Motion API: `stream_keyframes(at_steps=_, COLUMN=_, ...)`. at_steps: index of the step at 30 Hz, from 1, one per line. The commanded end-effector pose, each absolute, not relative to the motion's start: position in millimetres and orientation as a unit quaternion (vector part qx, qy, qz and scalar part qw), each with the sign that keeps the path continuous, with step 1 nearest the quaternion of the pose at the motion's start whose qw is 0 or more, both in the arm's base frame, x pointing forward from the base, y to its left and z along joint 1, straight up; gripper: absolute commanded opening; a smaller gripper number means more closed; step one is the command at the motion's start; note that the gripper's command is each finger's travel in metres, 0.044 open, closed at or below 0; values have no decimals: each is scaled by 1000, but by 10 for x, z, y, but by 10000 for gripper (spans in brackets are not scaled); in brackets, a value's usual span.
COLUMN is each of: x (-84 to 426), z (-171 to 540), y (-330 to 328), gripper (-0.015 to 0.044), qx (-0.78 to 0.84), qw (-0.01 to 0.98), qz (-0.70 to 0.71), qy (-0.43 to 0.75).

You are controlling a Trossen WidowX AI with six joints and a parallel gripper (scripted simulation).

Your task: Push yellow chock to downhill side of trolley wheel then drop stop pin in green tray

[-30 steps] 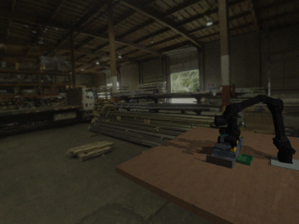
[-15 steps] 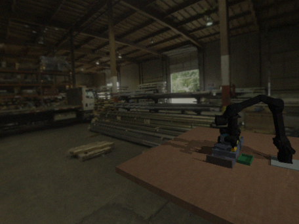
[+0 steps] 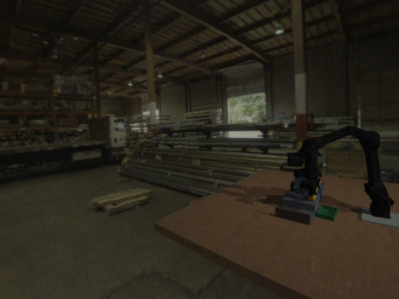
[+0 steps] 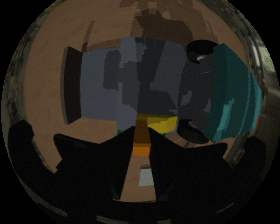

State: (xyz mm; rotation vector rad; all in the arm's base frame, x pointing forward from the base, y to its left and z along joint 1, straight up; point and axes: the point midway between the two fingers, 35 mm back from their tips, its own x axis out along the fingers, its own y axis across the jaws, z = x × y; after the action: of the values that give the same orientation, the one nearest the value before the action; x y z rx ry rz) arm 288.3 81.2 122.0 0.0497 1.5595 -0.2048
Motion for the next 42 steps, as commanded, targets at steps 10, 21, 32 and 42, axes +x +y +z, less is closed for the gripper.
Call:
stream_keyframes(at_steps=10, x=2873, z=1228, y=726, gripper=0, qx=23, qw=707, qz=-91, qy=701)
stream_keyframes(at_steps=21, x=2873, z=1228, y=726, gripper=79, qx=23, qw=707, qz=-91, qy=701)
stream_keyframes(at_steps=32, x=2874, z=1361, y=742, gripper=190, qx=21, qw=707, qz=-91, qy=701)
stream_keyframes(at_steps=42, x=2871, z=1702, y=781, gripper=190, qx=20, qw=707, qz=-91, qy=701)
